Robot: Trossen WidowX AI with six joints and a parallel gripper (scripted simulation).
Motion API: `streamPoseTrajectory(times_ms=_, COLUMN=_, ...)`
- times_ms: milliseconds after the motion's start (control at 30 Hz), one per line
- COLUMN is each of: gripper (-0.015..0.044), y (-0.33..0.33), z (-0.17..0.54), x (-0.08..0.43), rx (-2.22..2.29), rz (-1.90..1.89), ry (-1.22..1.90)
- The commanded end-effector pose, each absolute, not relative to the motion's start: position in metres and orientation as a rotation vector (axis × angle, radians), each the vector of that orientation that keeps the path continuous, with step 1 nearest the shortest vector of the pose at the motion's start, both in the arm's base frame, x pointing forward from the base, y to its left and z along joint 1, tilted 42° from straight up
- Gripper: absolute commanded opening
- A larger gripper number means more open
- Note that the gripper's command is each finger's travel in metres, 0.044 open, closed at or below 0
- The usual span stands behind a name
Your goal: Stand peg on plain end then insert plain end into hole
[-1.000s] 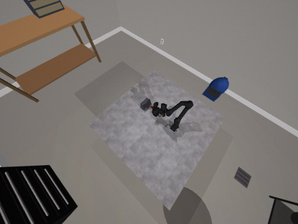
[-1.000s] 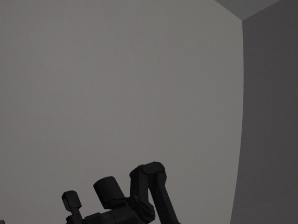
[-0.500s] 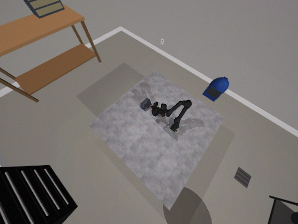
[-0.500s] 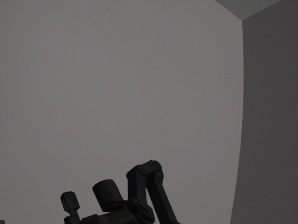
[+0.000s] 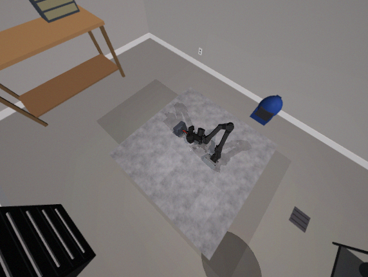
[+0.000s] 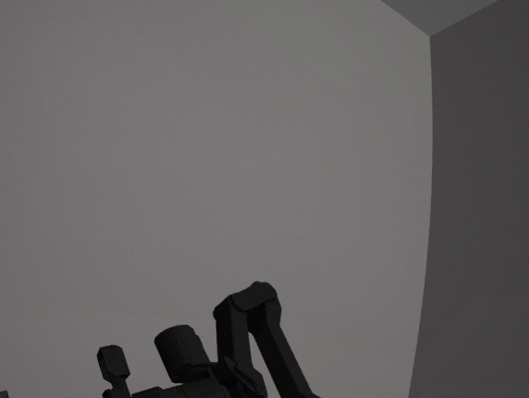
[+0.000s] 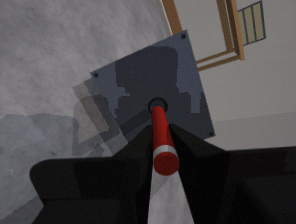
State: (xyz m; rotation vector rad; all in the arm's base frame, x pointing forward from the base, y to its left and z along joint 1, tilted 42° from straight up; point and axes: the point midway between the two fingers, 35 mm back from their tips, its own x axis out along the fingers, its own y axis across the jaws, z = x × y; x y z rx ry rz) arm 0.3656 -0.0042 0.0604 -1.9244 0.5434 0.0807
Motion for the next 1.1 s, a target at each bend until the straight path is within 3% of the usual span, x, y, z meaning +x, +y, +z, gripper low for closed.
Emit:
streamPoseTrajectory(times_ms=0, gripper=0.0, y=-0.0053, z=0.0595, x=0.3707, rx=-1.93, rz=0.082, ry=0.537)
streamPoseTrajectory(times_ms=1067, gripper=0.0, y=-0.0071, z=0.0574, x=0.3775, rx=-1.924, rz=0.079, ry=0.542)
